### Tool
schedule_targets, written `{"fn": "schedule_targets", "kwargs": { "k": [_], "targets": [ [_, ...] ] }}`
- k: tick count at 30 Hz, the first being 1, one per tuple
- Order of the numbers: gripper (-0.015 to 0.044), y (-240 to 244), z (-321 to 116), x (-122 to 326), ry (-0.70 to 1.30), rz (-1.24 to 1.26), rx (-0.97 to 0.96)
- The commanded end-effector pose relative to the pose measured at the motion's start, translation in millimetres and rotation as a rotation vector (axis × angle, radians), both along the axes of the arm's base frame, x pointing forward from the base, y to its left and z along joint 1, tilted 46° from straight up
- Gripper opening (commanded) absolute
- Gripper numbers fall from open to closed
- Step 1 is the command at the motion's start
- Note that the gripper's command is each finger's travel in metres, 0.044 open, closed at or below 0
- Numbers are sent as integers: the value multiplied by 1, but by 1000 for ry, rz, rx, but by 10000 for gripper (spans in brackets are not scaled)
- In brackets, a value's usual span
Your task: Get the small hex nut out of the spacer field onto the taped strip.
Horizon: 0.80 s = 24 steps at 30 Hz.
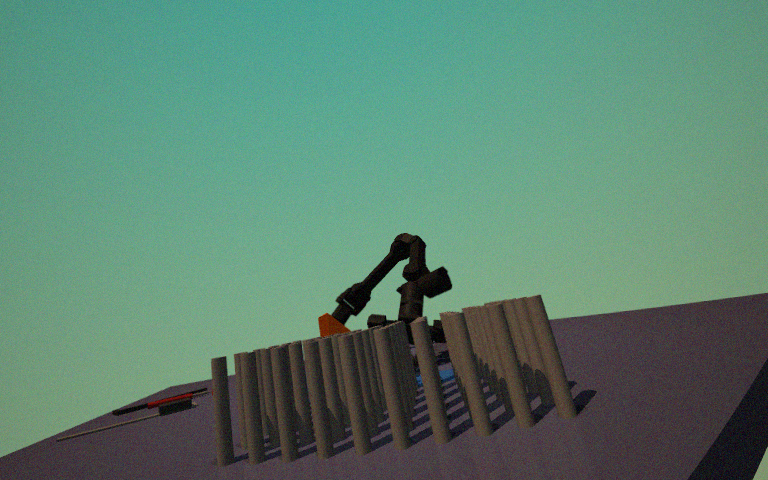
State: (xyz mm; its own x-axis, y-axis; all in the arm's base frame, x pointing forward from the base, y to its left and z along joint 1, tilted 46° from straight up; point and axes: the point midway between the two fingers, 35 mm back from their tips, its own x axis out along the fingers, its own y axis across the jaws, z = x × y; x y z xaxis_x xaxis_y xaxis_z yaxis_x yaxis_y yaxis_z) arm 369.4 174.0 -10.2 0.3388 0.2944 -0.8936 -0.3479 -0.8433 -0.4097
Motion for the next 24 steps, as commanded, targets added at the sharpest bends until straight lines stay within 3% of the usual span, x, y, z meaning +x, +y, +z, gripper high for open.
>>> {"fn": "schedule_targets", "kwargs": {
  "k": [1,24],
  "targets": [
    [0,1,2,-4,-3,-3,0],
    [0,4,8,-20,-2,-3,0]
  ]
}}
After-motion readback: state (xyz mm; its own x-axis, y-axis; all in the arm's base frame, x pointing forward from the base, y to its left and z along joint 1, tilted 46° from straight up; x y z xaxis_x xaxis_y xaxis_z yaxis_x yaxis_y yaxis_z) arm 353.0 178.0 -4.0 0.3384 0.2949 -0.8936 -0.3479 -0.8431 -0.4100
